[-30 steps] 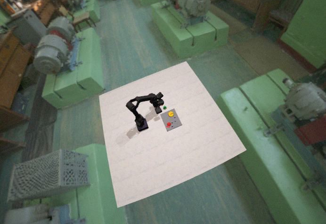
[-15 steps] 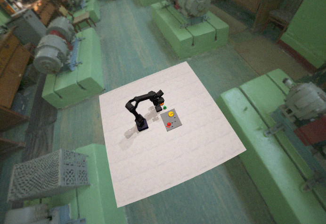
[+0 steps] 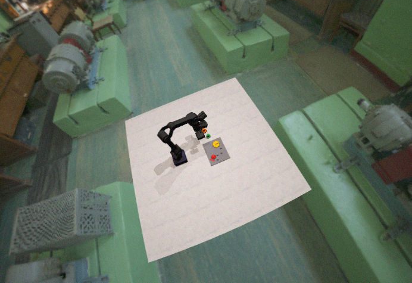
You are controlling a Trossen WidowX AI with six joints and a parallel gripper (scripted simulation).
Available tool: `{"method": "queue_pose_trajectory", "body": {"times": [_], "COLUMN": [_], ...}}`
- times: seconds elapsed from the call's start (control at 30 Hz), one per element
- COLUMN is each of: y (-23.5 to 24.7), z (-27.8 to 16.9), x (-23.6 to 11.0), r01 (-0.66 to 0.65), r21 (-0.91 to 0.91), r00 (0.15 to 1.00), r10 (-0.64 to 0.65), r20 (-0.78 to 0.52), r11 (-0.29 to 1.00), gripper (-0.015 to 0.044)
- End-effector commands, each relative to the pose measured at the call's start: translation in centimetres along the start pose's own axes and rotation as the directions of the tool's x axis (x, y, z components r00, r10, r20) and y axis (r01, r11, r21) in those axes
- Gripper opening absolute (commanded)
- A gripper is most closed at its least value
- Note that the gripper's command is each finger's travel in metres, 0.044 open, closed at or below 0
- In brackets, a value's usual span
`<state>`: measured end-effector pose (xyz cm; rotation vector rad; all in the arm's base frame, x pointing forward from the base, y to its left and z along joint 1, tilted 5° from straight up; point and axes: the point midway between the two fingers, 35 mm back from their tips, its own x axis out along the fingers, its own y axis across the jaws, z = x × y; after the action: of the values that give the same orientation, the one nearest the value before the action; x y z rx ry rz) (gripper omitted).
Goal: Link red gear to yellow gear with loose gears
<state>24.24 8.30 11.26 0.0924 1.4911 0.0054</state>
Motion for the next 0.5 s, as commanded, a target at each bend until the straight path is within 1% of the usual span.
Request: {"method": "queue_pose_trajectory", "body": {"times": [0.0, 0.47], "y": [0.1, -0.3], "z": [0.1, -0.2], "x": [-1.1, -4.4], "r01": [-0.008, -0.008], "r21": [-0.004, -0.004], "r00": [1.0, 1.0], "r10": [0.008, 0.008], "r20": [0.006, 0.005], "r11": [1.0, 1.0], "gripper": [0.0, 0.0]}}
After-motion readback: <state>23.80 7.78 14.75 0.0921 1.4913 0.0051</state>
